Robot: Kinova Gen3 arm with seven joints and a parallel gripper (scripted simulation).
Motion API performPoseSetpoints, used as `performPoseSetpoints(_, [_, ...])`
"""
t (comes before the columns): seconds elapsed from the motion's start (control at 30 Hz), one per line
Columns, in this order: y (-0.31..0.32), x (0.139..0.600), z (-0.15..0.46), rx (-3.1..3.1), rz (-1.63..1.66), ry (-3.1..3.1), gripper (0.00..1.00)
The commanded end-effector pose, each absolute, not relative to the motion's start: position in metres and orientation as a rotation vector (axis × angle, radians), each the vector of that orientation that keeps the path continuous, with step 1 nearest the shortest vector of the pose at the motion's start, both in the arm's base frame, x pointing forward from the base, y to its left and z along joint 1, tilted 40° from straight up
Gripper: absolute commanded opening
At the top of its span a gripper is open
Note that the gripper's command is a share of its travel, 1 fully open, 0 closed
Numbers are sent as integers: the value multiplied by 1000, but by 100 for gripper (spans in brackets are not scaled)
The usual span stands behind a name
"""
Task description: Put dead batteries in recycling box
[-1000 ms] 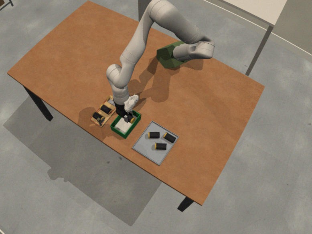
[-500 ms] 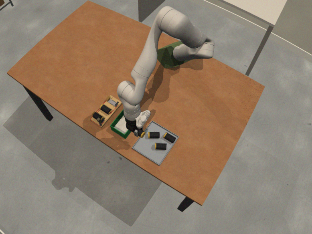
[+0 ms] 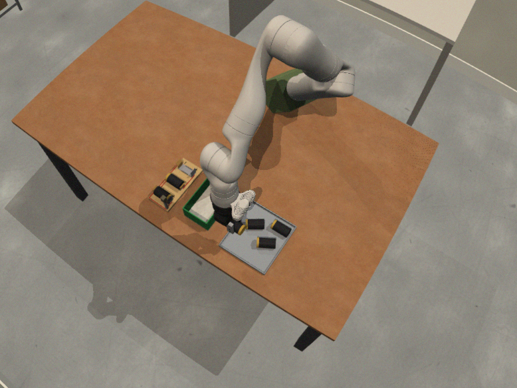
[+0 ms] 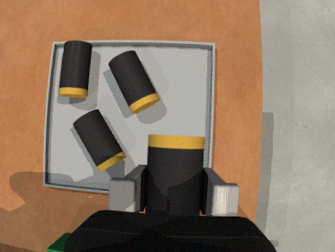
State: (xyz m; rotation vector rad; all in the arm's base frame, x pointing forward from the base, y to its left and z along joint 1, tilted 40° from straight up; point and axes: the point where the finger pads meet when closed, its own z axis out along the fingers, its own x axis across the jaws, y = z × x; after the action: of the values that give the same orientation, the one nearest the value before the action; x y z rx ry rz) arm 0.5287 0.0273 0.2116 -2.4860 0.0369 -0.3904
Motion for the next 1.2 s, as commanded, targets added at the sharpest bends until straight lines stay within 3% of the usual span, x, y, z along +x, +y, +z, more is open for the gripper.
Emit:
performPoseSetpoints(0.0, [27,529,212,-2487,-392,37,57])
performPoseSetpoints(0.77, [28,530,211,-2487,-393,34,57])
performPoseSetpoints(1.17, [59,545,169,-2487,-393,34,57])
